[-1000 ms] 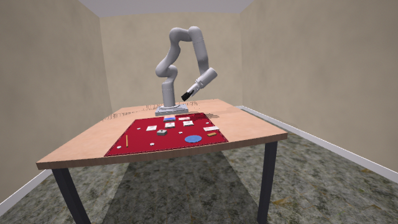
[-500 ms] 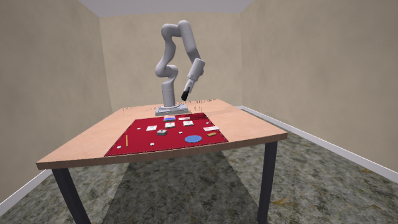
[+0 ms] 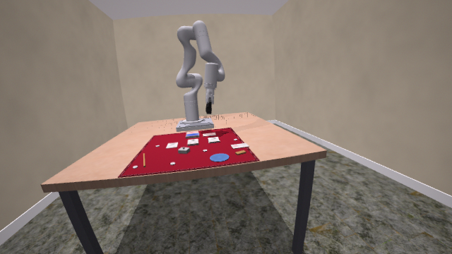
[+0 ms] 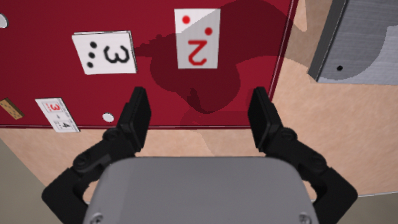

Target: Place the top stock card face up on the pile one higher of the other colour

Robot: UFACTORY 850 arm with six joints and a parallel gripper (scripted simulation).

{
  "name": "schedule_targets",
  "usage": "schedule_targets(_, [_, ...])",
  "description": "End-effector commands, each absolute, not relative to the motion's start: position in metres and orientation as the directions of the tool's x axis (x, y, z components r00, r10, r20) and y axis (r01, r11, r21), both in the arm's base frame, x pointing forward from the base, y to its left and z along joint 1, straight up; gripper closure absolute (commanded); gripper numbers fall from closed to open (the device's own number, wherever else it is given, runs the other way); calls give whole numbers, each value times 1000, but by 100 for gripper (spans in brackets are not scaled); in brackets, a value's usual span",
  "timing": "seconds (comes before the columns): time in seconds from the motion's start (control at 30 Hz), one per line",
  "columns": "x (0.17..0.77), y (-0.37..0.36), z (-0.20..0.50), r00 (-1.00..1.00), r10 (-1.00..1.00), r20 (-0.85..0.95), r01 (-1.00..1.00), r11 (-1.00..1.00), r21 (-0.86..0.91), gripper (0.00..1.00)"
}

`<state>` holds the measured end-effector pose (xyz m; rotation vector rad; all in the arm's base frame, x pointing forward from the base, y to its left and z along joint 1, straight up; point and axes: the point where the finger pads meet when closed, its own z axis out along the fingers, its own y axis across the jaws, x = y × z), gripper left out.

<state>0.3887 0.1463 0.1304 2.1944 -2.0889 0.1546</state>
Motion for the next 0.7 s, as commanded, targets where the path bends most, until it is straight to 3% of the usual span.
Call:
schedule_targets(0.0, [389, 147, 131, 49, -994, 97, -999, -49, 7, 0])
schedule_targets(0.67, [390, 146, 131, 49, -999, 0, -999, -49, 2, 0])
